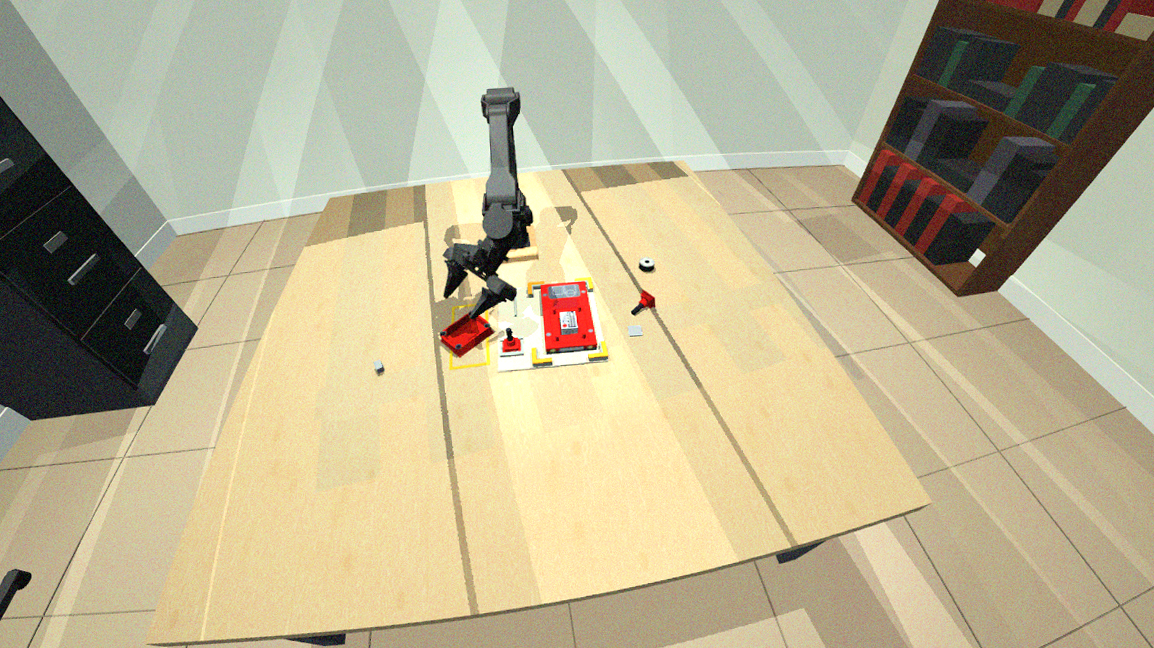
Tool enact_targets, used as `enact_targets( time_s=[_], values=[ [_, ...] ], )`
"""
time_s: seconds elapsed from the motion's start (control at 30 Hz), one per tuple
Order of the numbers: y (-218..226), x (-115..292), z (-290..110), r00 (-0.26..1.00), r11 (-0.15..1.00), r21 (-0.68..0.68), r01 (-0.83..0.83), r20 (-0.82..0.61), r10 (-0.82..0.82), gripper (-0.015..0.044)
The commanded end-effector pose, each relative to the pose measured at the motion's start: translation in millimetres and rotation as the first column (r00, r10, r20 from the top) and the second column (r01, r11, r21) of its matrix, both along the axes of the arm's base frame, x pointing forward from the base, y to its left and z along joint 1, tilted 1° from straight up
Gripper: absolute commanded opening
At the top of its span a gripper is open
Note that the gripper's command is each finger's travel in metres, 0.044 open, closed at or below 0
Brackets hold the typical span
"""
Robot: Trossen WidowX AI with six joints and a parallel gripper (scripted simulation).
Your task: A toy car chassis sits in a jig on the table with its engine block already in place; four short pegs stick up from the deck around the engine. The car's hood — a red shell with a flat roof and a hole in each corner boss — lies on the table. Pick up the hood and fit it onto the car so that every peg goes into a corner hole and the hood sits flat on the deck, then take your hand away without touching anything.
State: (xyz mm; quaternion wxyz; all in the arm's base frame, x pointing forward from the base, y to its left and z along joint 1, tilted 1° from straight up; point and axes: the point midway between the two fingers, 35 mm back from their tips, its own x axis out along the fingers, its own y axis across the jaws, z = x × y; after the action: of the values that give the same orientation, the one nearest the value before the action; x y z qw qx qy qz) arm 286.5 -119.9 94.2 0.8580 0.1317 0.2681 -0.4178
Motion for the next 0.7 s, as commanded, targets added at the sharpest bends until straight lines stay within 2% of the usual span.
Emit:
enact_targets(
  time_s=[0.0,0.67],
  values=[
    [1,-1,1,1.0,1.0,-0.008,-0.004,0.003,0.004,0.044],
    [0,4,-12,1.0,1.0,-0.008,-0.004,0.007,0.004,0.044]
  ],
)
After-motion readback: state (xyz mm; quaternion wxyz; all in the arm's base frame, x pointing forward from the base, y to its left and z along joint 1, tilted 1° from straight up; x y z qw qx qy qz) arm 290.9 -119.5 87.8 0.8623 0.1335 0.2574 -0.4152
